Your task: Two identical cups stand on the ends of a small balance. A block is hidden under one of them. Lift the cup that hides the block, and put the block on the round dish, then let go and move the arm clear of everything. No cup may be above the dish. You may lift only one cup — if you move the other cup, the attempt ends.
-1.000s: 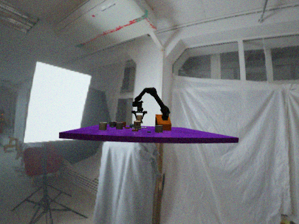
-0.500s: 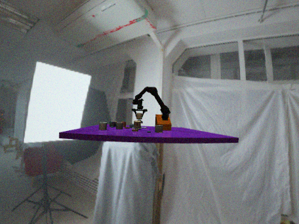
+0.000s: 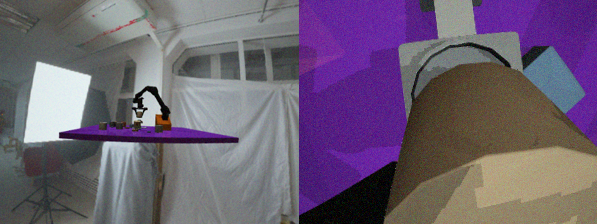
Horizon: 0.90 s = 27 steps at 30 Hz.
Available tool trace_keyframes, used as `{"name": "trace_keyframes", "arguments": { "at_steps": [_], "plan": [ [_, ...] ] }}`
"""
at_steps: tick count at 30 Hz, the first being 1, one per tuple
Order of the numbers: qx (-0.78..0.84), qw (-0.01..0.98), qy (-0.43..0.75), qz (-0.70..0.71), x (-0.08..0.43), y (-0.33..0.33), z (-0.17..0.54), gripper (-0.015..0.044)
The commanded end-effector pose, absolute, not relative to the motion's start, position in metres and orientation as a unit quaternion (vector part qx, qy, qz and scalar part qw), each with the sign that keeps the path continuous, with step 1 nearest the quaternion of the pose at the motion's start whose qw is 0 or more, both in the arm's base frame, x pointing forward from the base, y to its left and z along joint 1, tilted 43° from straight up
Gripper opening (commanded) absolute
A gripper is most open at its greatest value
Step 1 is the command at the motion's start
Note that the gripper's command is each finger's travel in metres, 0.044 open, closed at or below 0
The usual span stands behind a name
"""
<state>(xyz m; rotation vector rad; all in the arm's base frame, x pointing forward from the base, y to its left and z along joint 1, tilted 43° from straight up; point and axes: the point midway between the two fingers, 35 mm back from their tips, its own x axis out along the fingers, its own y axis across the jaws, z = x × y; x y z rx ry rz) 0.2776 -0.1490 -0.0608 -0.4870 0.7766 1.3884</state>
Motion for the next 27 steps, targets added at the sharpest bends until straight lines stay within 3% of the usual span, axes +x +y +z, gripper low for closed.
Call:
{"name": "trace_keyframes", "arguments": {
  "at_steps": [1, 27],
  "plan": [
    [-0.224, 0.672, 0.345, 0.615, 0.279, -0.155, -0.054, 0.0000],
    [-0.216, 0.674, 0.345, 0.617, 0.275, -0.160, -0.046, 0.0000]
  ]
}}
